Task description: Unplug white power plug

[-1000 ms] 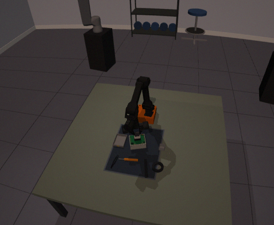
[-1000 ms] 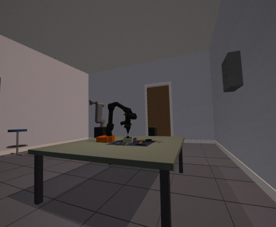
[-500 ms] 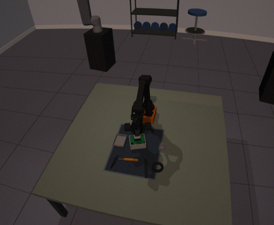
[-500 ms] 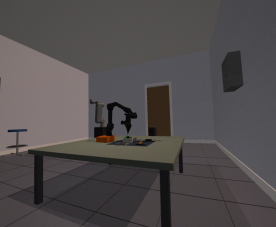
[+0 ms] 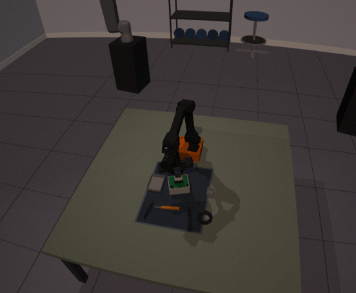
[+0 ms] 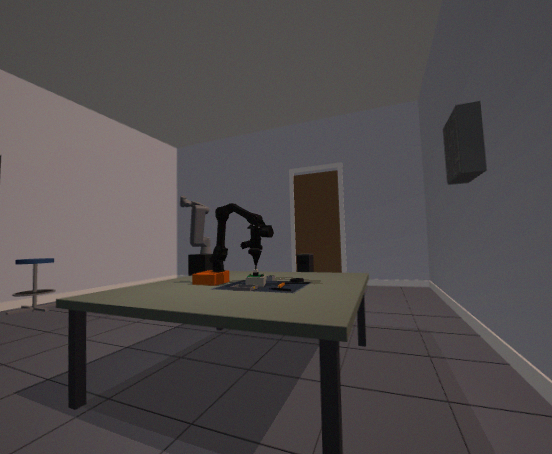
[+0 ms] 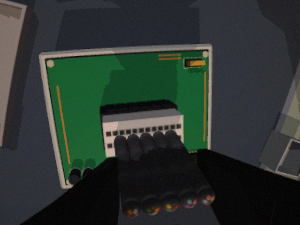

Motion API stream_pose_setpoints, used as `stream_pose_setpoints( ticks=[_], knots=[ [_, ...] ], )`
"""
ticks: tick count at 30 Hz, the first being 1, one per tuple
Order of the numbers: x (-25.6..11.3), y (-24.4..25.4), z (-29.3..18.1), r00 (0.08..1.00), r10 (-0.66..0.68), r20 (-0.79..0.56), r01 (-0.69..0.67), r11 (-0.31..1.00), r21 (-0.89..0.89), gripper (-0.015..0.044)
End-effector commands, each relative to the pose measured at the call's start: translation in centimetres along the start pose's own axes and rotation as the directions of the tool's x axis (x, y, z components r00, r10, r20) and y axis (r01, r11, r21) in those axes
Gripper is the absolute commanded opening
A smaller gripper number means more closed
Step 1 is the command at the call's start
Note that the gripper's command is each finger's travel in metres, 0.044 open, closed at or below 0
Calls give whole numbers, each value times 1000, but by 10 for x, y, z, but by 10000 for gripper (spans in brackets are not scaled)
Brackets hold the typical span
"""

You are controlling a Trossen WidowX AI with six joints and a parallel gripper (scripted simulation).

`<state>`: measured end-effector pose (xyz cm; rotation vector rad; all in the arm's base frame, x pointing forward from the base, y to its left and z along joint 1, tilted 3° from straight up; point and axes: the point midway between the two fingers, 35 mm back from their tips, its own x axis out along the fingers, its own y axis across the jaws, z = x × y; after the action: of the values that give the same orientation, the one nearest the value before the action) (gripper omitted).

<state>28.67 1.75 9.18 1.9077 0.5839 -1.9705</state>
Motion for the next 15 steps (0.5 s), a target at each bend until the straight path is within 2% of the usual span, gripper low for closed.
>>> stream_pose_setpoints(
  ticks=[1,11,15],
  knots=[
    [-10,6,1,1000,-25,-17,25,1000,7,0],
    [-10,-14,0,980,199,-16,-199,980,10,0],
    [-10,-18,0,970,244,-15,-244,970,11,0]
  ],
)
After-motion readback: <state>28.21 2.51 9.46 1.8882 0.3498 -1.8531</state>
